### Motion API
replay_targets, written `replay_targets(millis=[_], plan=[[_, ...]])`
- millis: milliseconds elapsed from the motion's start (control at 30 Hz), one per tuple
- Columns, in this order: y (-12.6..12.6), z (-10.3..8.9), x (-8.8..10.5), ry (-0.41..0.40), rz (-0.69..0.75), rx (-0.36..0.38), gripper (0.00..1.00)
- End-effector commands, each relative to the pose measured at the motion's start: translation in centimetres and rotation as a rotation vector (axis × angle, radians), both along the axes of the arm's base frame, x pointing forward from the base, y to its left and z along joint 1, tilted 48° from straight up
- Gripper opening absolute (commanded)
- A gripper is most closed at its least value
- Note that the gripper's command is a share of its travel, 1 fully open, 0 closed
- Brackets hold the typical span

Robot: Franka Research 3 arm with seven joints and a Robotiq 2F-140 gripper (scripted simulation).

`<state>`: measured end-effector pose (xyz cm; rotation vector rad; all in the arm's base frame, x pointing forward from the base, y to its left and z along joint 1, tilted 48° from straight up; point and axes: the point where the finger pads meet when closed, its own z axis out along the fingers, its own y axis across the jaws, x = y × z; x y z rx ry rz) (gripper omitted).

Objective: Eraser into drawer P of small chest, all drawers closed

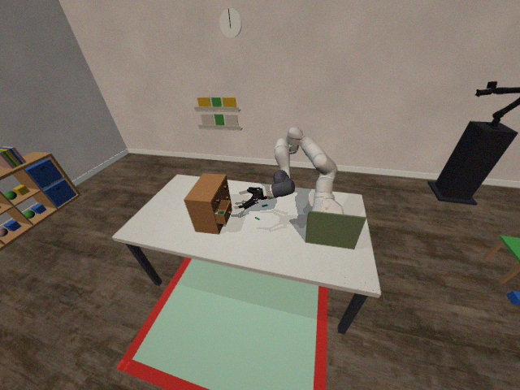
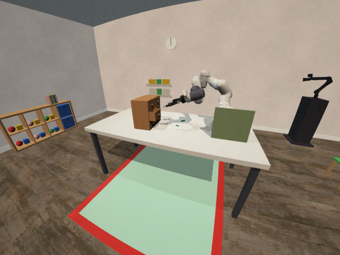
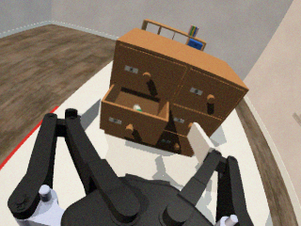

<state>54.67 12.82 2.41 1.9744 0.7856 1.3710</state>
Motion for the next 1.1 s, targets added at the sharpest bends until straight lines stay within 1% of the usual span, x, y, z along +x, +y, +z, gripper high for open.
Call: replay_targets(millis=[0,100,167,367,533,667,1067], plan=[[-0.7,0.8,-1.8,-0.026,-0.026,0.023,1.00],[-0.8,1.0,-3.5,-0.026,-0.026,0.023,1.00],[-0.8,1.0,-3.5,-0.026,-0.026,0.023,1.00],[-0.9,1.2,-6.4,-0.026,-0.026,0.023,1.00],[-1.0,1.3,-7.8,-0.026,-0.026,0.023,1.00],[-1.1,1.3,-8.3,-0.026,-0.026,0.023,1.00],[-1.1,1.3,-8.4,-0.024,-0.029,0.023,1.00]])
